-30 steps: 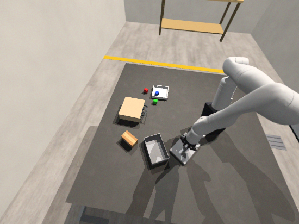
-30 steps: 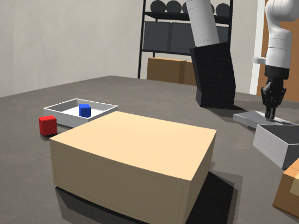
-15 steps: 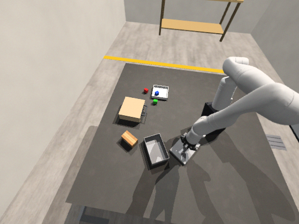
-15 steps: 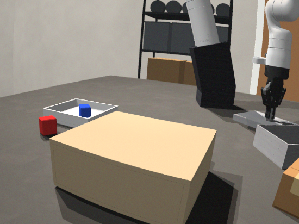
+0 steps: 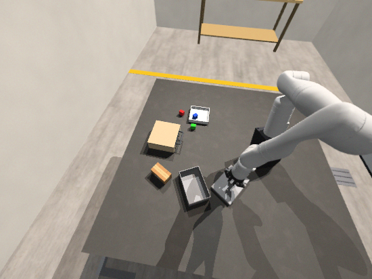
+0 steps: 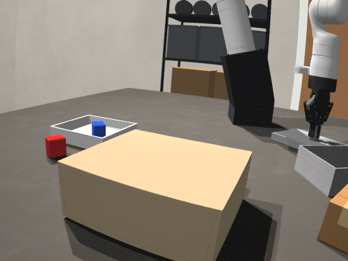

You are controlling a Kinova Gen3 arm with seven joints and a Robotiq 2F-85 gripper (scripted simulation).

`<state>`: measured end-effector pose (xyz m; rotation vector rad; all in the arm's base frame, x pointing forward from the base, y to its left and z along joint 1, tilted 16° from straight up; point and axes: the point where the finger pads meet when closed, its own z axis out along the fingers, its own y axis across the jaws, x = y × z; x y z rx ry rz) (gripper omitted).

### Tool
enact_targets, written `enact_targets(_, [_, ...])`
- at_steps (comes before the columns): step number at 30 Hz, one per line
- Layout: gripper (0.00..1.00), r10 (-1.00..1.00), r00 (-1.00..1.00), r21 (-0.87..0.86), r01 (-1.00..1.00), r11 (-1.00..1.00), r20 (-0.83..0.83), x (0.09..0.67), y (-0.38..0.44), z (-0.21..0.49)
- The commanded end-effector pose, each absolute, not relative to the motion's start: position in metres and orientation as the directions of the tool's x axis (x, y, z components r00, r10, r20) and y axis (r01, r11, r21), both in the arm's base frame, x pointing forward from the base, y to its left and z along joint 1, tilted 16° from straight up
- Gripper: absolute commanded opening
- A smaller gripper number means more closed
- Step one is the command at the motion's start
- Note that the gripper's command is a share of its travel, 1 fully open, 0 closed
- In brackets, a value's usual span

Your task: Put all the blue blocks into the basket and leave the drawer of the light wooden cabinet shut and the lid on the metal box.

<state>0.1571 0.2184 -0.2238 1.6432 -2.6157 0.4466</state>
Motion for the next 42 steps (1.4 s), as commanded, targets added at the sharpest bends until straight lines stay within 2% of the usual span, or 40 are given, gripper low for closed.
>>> enact_targets(1, [0.1,-0.88,-0.445,-0.229,-0.885,0.405,0.166,0.157,0.22,-0.221])
enact_targets(42, [0.1,-0.88,-0.445,-0.229,-0.885,0.405,0.166,0.139,0.253,-0.094])
